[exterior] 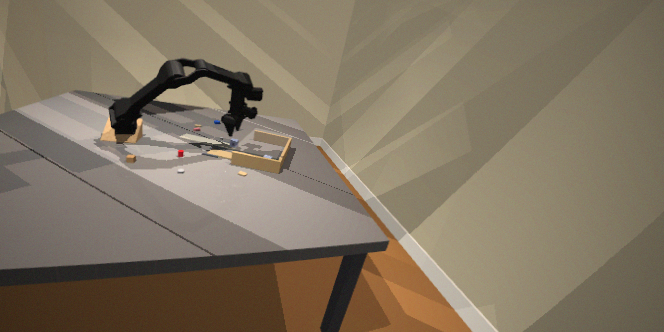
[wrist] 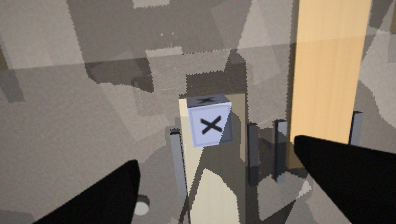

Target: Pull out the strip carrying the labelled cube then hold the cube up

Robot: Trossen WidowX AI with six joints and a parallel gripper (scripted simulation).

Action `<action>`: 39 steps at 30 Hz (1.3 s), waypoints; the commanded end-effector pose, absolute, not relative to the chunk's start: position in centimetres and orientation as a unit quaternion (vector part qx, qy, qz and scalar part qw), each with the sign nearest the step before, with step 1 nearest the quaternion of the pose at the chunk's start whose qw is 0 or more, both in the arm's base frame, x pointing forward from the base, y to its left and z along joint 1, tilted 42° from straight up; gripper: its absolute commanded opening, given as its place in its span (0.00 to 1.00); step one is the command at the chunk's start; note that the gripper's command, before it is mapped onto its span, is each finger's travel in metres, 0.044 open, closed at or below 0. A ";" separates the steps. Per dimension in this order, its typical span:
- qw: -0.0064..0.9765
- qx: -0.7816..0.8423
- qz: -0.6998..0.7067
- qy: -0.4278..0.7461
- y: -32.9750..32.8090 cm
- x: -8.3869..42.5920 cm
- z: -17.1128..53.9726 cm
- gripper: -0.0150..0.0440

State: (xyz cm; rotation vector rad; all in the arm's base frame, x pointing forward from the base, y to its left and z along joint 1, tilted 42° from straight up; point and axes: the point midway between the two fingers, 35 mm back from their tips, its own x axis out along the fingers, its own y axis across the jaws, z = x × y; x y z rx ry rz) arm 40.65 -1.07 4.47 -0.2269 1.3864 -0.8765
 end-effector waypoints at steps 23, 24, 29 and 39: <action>0.675 -0.105 -0.389 0.618 -3.8 41.0 1.9 0.68; 0.675 -0.105 -0.389 0.618 -3.9 41.0 1.8 0.68; 0.675 -0.105 -0.390 0.618 -4.4 40.9 1.2 0.68; 0.676 -0.102 -0.391 0.617 -4.8 40.9 0.8 0.59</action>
